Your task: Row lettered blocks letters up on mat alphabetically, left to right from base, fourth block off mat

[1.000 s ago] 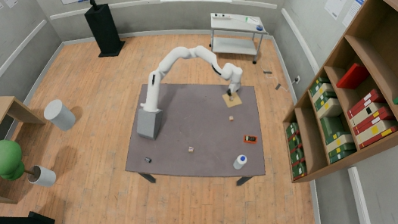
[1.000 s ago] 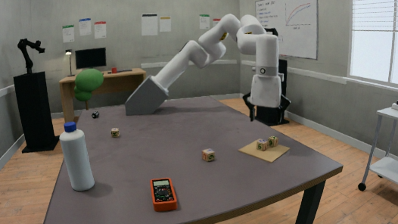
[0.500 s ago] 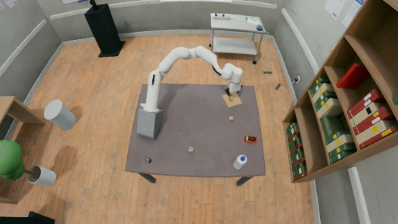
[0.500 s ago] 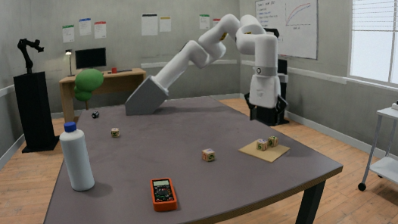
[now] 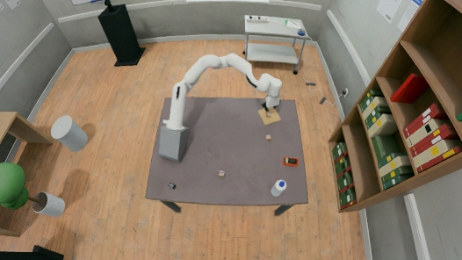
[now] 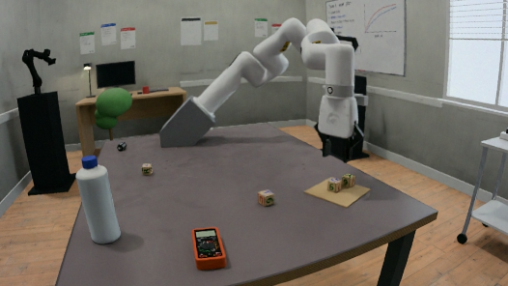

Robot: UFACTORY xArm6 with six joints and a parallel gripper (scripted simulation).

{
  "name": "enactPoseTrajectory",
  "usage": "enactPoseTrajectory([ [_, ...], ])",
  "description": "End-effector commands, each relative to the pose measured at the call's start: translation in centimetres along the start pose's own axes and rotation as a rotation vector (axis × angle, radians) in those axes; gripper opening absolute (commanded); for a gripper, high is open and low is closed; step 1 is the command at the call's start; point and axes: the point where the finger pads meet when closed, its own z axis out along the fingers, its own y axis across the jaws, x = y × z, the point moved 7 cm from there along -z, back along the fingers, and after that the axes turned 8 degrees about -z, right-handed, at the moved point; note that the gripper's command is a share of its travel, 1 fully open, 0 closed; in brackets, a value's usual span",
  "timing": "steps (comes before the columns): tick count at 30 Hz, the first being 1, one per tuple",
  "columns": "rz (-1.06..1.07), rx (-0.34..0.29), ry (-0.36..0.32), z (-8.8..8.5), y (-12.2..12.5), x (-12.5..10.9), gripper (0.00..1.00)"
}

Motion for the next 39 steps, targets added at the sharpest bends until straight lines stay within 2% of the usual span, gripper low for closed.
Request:
enactPoseTrajectory([
  [1,-0.001,-0.003,-0.002,-0.2,0.1,0.0,0.69],
  [17,-0.001,-0.003,-0.002,0.2,0.1,0.0,0.69],
  [28,-0.001,-0.003,-0.002,1.1,0.1,0.0,0.69],
  [39,-0.001,-0.003,-0.002,2.8,0.2,0.0,0.69],
])
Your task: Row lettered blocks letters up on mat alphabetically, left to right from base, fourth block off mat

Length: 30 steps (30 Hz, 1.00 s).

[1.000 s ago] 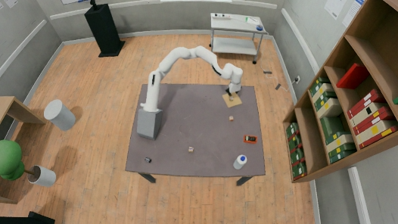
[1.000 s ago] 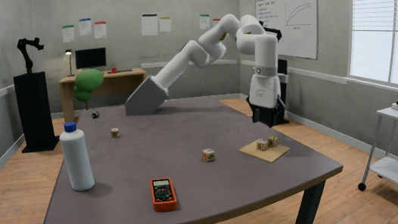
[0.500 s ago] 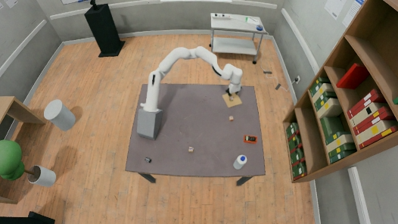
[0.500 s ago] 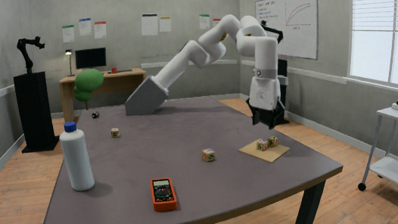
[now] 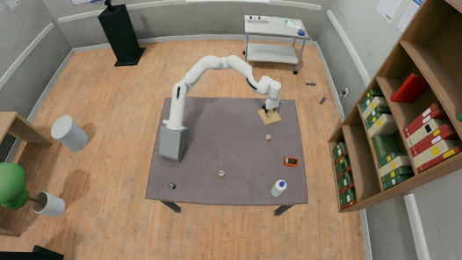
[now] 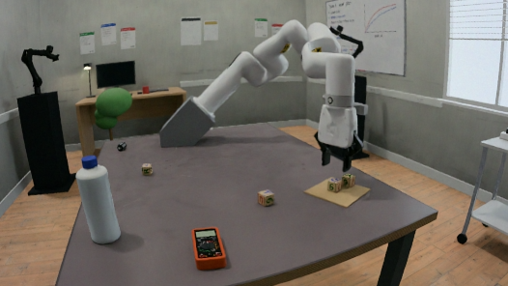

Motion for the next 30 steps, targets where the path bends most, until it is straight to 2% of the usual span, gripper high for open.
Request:
enactPoseTrajectory([
  [1,-0.001,-0.003,-0.002,0.5,0.1,0.0,0.69],
  [17,-0.001,-0.003,-0.002,2.2,0.2,0.0,0.69],
  [30,-0.001,-0.003,-0.002,2.5,0.2,0.0,0.69],
])
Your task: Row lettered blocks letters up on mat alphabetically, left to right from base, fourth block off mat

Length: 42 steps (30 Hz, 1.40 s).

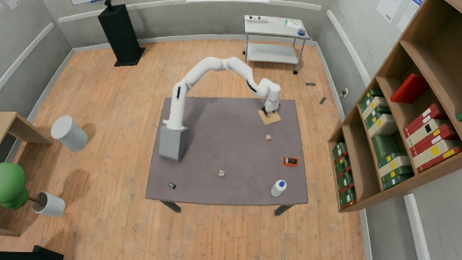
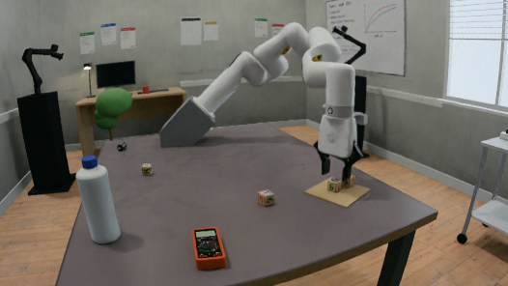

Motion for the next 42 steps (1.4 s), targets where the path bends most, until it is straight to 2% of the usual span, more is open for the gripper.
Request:
enactPoseTrajectory([
  [1,-0.001,-0.003,-0.002,-0.2,0.1,0.0,0.69],
  [16,-0.001,-0.003,-0.002,0.0,0.1,0.0,0.69],
  [34,-0.001,-0.003,-0.002,3.0,0.1,0.0,0.69],
  [42,-0.001,-0.003,-0.002,3.4,0.1,0.0,0.69],
])
